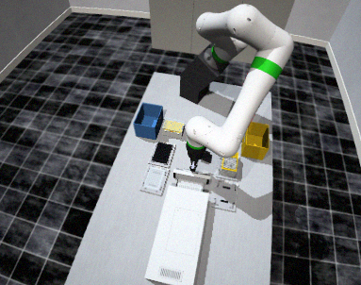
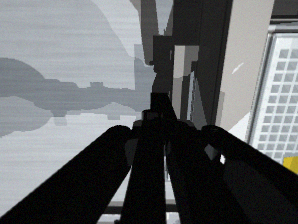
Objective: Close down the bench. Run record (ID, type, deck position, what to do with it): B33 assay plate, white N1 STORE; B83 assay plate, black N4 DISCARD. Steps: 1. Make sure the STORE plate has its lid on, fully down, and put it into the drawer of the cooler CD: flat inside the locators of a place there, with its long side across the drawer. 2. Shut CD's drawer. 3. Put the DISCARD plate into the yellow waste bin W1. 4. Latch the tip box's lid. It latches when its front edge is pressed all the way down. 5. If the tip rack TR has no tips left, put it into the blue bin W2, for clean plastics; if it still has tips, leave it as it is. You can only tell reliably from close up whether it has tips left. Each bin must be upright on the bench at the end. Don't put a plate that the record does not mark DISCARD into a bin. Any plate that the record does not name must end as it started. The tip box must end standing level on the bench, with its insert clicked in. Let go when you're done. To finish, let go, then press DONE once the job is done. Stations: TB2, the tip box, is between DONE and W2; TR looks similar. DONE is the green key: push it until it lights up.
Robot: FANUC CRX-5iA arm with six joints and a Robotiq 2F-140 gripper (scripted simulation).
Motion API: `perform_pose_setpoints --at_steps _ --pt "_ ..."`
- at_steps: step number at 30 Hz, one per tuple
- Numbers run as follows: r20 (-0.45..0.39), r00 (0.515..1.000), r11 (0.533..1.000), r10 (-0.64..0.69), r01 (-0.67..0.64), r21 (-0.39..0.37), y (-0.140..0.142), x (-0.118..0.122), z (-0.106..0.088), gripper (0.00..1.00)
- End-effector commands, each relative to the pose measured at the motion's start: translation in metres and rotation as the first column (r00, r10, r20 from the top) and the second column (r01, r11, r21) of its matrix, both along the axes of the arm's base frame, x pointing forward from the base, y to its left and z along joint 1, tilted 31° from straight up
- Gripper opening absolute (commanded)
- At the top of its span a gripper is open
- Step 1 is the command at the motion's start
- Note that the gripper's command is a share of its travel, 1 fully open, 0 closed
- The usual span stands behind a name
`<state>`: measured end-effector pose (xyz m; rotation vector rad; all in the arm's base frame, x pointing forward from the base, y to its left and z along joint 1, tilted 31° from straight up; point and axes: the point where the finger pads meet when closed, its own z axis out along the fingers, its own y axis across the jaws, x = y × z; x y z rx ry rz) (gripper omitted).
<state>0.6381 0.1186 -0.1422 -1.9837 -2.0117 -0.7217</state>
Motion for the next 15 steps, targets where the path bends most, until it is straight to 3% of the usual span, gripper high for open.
perform_pose_setpoints --at_steps 1,15 --pt "0.002 1.000 1.000 -0.001 0.001 0.000 -0.001 0.005 0.002 0.10" --pt "0.002 1.000 1.000 -0.001 0.001 0.000 -0.001 0.020 0.005 0.10"
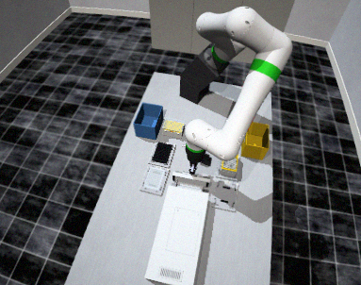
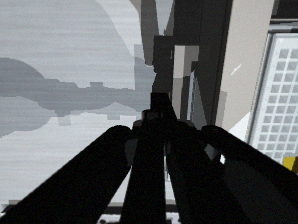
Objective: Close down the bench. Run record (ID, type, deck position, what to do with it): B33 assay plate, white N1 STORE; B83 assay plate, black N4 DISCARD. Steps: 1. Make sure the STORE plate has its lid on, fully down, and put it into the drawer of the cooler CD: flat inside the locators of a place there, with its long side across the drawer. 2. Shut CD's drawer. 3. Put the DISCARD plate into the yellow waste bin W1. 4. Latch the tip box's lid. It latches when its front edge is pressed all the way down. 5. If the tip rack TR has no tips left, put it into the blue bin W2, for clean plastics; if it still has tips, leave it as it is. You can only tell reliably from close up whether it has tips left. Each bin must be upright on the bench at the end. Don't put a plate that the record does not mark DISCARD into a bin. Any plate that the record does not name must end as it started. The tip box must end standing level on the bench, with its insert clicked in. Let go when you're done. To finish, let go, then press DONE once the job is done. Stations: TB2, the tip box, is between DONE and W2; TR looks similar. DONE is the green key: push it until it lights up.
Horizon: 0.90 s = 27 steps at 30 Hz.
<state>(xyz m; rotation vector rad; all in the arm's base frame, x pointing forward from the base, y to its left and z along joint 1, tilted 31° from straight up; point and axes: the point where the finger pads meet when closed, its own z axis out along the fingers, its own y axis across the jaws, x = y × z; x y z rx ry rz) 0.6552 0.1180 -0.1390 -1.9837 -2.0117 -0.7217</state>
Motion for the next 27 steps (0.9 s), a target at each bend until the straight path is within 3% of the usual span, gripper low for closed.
perform_pose_setpoints --at_steps 1,27 --pt "0.002 1.000 1.000 -0.001 0.001 0.000 -0.001 0.005 0.002 0.10" --pt "0.002 1.000 1.000 -0.001 0.001 0.000 -0.002 0.034 0.008 0.10"
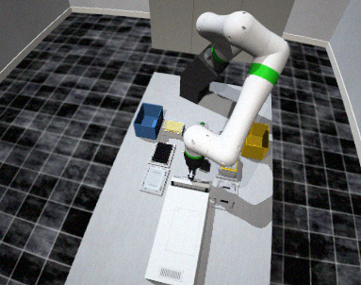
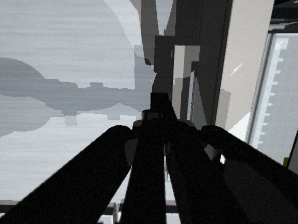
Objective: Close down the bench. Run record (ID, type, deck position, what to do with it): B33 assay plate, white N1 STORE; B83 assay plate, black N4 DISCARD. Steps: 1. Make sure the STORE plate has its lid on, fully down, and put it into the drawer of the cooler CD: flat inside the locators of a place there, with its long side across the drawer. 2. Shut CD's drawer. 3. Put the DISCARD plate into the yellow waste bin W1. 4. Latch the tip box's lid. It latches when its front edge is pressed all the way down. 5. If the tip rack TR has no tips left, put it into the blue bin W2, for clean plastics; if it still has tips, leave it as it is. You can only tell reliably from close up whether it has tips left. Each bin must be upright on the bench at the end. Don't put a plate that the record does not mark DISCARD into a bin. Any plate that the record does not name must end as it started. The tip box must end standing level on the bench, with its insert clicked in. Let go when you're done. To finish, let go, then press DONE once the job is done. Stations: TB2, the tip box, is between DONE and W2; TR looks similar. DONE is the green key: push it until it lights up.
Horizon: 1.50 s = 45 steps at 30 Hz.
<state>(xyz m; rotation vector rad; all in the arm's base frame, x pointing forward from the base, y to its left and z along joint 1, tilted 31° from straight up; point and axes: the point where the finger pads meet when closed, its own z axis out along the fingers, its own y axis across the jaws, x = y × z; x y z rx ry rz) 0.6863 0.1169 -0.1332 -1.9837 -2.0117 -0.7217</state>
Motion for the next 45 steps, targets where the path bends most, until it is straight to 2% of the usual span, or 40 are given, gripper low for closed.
perform_pose_setpoints --at_steps 1,22,45 --pt "0.002 1.000 1.000 -0.001 0.001 0.000 -0.001 0.005 0.002 0.10" --pt "0.002 1.000 1.000 -0.001 0.001 0.000 -0.001 0.009 0.003 0.10" --pt "0.002 1.000 1.000 -0.001 0.001 0.000 0.000 -0.018 -0.002 0.10"
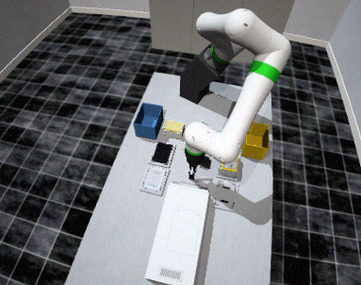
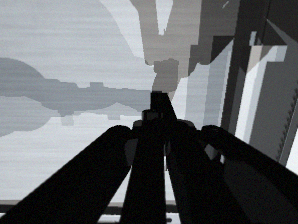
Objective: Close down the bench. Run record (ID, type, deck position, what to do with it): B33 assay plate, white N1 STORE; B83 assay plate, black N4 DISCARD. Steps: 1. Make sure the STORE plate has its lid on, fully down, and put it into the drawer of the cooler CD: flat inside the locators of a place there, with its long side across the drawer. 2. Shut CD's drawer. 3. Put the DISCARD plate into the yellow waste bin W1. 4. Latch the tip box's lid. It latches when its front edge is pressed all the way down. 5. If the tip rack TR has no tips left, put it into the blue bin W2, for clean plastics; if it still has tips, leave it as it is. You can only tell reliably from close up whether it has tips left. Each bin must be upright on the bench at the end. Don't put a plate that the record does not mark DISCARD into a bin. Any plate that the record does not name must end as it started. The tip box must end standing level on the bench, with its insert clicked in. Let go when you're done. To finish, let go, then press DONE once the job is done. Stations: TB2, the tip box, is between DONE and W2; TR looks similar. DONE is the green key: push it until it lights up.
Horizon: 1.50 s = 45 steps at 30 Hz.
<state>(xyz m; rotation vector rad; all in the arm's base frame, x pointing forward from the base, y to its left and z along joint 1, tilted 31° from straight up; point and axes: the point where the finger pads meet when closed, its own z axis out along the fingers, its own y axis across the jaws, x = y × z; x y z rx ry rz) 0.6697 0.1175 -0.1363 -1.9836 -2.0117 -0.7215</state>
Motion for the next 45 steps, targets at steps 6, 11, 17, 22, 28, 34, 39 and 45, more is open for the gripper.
perform_pose_setpoints --at_steps 6,11,17,22,28,34,39,45 --pt "0.002 1.000 1.000 -0.001 0.001 0.000 0.000 -0.009 -0.001 0.10" --pt "0.002 1.000 1.000 -0.001 0.001 0.000 0.000 -0.010 -0.001 0.10" --pt "0.002 1.000 1.000 -0.001 0.001 0.000 0.000 -0.009 -0.001 0.10" --pt "0.002 1.000 1.000 -0.001 0.001 0.000 -0.003 -0.010 0.004 0.10" --pt "0.002 1.000 1.000 -0.001 0.001 0.000 -0.006 -0.011 0.008 0.10" --pt "0.002 1.000 1.000 -0.001 0.001 0.000 -0.010 -0.013 0.015 0.10" --pt "0.002 1.000 1.000 -0.001 0.001 0.000 -0.013 -0.014 0.021 0.10" --pt "0.002 1.000 1.000 -0.001 0.001 -0.001 -0.015 -0.015 0.025 0.10"
